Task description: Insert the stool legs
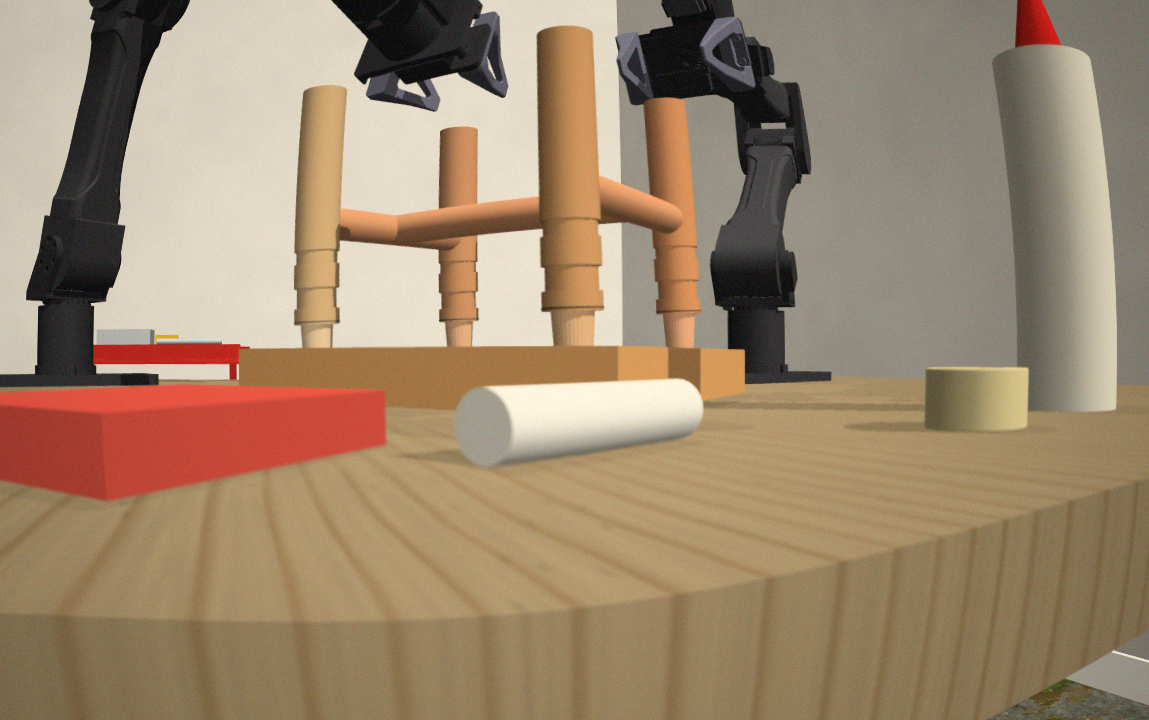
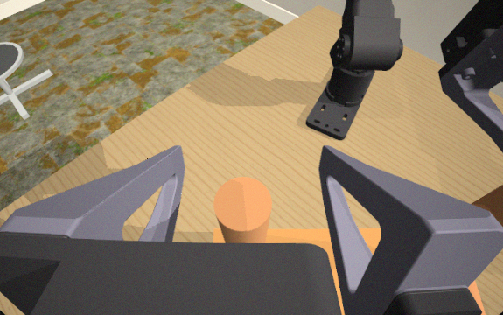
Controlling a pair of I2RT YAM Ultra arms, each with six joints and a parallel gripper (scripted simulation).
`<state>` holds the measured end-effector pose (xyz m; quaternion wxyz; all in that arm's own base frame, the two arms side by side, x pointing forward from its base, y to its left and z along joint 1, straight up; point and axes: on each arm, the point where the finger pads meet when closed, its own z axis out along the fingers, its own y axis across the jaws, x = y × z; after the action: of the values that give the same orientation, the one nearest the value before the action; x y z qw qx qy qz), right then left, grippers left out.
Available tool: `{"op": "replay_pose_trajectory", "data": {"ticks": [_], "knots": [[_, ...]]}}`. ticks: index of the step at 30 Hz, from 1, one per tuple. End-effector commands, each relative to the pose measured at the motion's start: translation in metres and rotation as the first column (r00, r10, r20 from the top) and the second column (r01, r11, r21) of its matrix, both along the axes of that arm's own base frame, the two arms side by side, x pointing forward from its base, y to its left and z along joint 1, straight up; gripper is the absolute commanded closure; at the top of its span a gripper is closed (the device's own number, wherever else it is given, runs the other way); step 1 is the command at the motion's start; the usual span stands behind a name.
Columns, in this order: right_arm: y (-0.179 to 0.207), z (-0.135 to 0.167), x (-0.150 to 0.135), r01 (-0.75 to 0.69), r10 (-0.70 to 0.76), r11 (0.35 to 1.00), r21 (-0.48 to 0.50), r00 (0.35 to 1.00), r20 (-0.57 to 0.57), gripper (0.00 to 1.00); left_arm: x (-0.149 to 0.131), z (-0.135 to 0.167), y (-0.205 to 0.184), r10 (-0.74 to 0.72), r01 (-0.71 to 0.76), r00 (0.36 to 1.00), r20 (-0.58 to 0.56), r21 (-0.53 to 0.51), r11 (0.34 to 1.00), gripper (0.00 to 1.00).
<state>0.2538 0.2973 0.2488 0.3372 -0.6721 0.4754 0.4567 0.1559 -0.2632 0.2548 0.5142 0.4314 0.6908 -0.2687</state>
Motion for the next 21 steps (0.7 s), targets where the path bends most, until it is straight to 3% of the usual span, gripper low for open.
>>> {"op": "replay_pose_trajectory", "data": {"ticks": [1, 7, 8, 13, 21], "knots": [[-0.005, 0.016, -0.003, 0.001, -0.002, 1.0, 0.024, 1.0, 0.014, 0.31, 0.0, 0.024, 0.003, 0.006, -0.004, 0.999, 0.035, -0.049, 0.999, 0.31], [0.0, 0.007, 0.0, -0.01, 0.01, 1.0, 0.013, 1.0, -0.011, 0.31, 0.0, 0.024, 0.003, 0.006, -0.004, 0.999, 0.035, -0.049, 0.999, 0.31], [-0.007, 0.018, -0.002, 0.007, -0.008, 1.0, 0.022, 1.0, 0.021, 0.31, 0.006, 0.025, 0.003, 0.025, -0.023, 0.999, 0.037, -0.055, 0.998, 1.0], [-0.007, -0.001, -0.002, 0.023, -0.023, 1.0, -0.013, 1.0, 0.003, 0.31, 0.008, 0.018, -0.003, 0.017, -0.016, 1.0, 0.012, -0.037, 0.999, 1.0], [-0.017, -0.001, 0.018, 0.128, -0.125, 0.99, -0.067, 0.991, 0.052, 0.31, 0.028, 0.029, 0.006, 0.088, -0.086, 0.996, 0.022, -0.064, 0.994, 1.0]]}}
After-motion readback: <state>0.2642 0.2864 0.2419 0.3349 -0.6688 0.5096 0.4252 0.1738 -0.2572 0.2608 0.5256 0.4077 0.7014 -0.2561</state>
